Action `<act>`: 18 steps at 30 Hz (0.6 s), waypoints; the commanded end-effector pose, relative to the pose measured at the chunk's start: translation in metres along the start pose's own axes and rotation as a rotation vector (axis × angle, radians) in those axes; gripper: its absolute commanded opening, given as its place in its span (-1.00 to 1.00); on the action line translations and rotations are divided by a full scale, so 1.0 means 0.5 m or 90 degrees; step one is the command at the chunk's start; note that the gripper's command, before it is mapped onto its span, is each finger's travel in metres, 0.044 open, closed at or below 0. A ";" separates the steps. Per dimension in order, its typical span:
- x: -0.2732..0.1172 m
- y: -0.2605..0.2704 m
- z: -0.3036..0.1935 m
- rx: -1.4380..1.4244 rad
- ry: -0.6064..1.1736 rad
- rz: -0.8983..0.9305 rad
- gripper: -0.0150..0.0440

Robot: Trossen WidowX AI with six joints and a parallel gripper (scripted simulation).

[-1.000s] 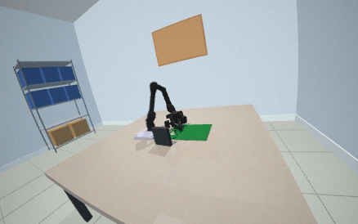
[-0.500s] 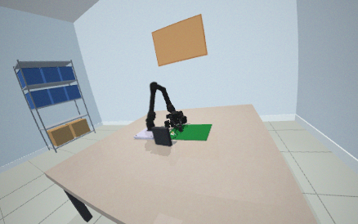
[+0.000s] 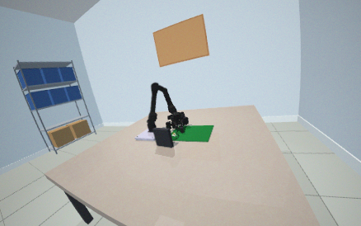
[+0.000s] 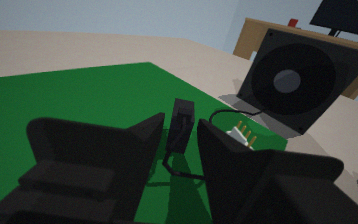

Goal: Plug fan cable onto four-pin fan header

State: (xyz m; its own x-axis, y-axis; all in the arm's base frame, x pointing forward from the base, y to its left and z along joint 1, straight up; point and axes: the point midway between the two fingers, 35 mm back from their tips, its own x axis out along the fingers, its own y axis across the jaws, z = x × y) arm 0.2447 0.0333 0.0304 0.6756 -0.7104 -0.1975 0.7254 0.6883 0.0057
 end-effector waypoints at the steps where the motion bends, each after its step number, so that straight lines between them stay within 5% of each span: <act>1: -0.005 0.002 -0.002 0.001 0.005 0.003 -0.02; 18: -0.067 0.012 -0.007 -0.004 0.046 0.021 -0.02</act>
State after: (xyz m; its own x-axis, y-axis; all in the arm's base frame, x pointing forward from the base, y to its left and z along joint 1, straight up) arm 0.2284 0.0575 0.0324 0.6870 -0.6786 -0.2599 0.7032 0.7110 0.0022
